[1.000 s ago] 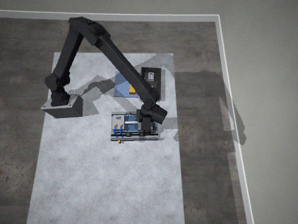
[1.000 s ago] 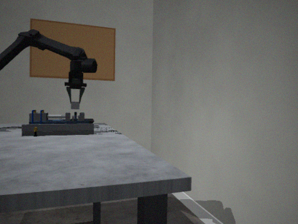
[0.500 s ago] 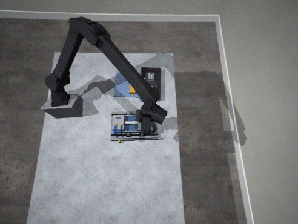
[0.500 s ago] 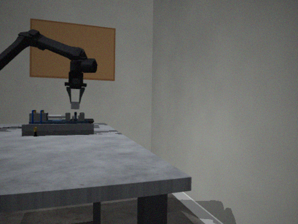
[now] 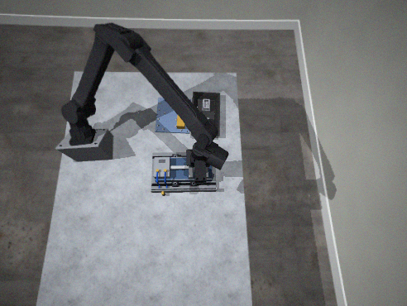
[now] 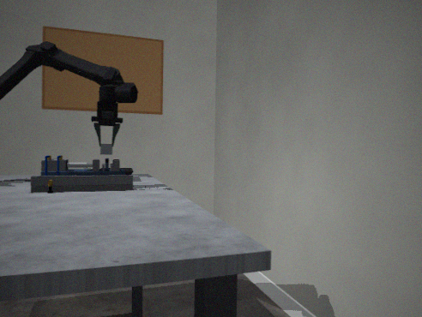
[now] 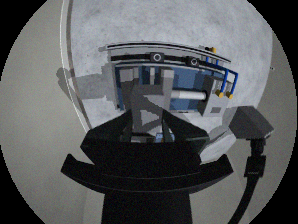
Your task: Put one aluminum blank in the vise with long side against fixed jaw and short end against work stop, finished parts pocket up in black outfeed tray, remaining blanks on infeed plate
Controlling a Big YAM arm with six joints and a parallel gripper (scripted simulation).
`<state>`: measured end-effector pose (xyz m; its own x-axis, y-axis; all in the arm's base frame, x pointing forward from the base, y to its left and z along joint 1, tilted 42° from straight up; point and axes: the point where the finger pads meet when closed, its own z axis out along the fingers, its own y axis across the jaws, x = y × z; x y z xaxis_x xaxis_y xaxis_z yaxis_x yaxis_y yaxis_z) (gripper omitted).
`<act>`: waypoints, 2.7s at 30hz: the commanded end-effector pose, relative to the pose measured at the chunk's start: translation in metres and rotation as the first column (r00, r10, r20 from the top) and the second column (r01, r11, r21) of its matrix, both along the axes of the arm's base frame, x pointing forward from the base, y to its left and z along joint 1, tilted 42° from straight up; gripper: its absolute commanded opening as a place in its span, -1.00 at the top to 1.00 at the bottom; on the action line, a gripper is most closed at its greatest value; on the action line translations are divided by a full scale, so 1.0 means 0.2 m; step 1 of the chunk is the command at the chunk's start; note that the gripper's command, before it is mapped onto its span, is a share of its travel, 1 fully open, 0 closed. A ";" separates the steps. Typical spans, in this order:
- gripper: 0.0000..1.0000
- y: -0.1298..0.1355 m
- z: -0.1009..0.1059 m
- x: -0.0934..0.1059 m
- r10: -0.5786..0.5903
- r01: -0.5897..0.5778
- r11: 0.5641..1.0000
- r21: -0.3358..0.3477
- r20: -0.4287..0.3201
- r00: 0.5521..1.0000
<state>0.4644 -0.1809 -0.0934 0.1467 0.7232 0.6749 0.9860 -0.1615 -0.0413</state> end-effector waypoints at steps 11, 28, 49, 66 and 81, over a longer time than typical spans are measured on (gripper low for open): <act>1.00 -0.19 0.05 0.03 -0.045 0.045 0.999 -0.013 0.012 0.999; 1.00 -0.20 0.07 0.03 -0.041 0.041 0.999 -0.016 0.021 0.999; 1.00 -0.21 0.07 0.04 -0.043 0.043 0.999 -0.018 0.022 0.999; 1.00 -0.20 0.07 0.04 -0.043 0.043 0.999 -0.018 0.021 0.999; 1.00 -0.17 0.01 0.02 -0.047 0.048 0.999 -0.011 0.011 0.999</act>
